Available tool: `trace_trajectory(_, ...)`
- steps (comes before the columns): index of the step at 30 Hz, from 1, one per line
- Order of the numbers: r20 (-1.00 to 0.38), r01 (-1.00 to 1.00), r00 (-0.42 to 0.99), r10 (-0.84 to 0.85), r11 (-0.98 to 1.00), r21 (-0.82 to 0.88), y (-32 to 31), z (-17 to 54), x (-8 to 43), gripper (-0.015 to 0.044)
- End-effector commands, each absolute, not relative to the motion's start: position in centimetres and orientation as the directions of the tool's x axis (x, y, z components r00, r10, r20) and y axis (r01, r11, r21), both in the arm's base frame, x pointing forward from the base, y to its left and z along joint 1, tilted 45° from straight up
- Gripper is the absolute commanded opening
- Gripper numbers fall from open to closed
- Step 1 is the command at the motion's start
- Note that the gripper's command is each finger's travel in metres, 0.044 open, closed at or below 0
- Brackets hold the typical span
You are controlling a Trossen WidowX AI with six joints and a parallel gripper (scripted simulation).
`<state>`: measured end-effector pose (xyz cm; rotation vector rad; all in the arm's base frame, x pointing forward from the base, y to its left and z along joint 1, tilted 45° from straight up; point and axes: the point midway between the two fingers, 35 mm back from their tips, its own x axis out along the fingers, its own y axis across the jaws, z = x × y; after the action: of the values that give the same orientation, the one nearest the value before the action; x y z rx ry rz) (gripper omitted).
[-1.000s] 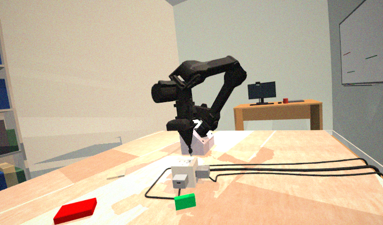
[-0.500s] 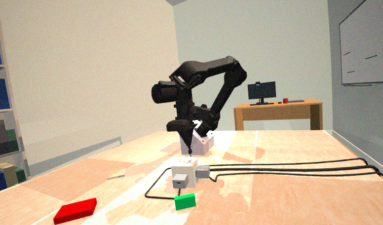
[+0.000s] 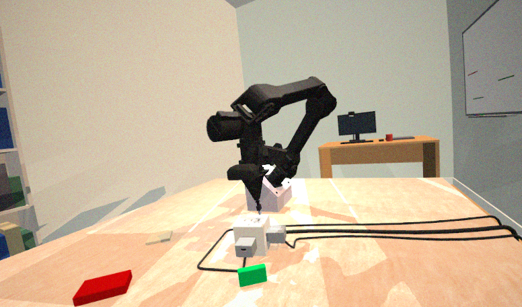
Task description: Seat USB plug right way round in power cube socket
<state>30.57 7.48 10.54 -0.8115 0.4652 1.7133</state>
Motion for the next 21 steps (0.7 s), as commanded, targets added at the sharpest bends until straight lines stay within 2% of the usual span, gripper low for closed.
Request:
trace_trajectory(1, -0.725, -0.948, -0.133, 0.676, -0.3, -0.105, 7.46, 10.48, 30.57, 0.0)
trace_trajectory(21, -0.731, -0.944, -0.13, 0.67, -0.31, -0.116, 7.56, 10.24, 30.6, 0.0)
